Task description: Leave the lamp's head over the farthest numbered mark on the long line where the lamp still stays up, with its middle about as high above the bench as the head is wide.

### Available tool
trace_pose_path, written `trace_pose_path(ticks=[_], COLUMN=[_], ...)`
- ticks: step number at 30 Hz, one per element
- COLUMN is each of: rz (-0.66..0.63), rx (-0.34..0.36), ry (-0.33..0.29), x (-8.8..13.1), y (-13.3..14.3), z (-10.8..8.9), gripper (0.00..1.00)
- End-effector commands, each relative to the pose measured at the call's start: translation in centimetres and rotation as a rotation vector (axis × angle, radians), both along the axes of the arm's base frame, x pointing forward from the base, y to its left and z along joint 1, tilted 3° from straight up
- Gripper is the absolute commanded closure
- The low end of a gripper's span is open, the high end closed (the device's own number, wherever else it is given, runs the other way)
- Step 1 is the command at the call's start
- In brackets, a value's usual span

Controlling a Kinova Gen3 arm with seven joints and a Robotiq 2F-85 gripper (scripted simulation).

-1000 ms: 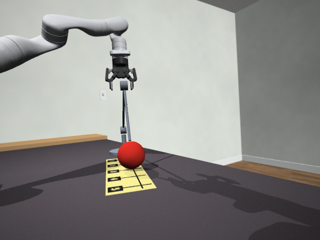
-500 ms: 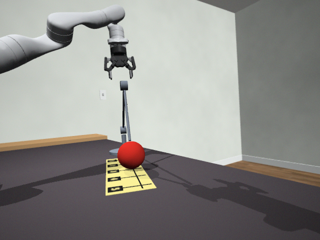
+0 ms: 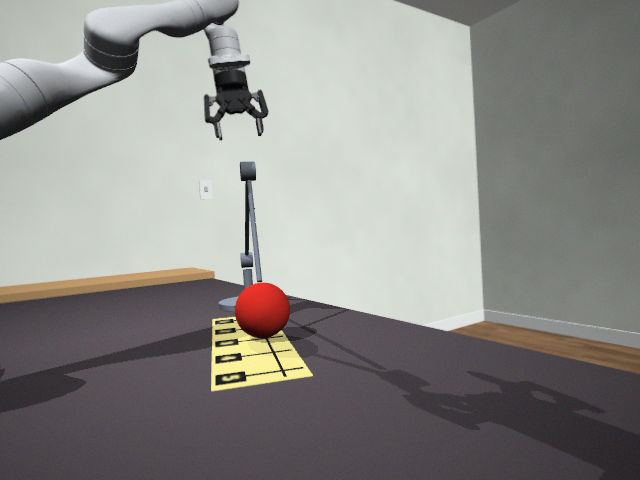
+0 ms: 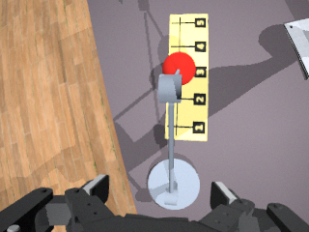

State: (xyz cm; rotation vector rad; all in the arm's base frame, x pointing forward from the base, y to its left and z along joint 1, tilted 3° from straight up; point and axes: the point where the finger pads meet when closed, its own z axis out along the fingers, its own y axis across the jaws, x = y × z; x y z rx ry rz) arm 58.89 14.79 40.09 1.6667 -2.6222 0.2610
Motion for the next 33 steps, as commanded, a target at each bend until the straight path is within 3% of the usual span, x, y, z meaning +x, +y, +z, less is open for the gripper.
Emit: trace_pose_path(ticks=[1,19,33], rz=[-0.015,0.003,0.003], rx=[-0.017,0.003,0.004], ry=[0.088,-0.013,-0.014], x=[-0.1,-0.1,-2.6], y=[0.1,0.1,-5.6], z=[1.3,0.7,1.1], gripper=[0.00,0.00,0.00])
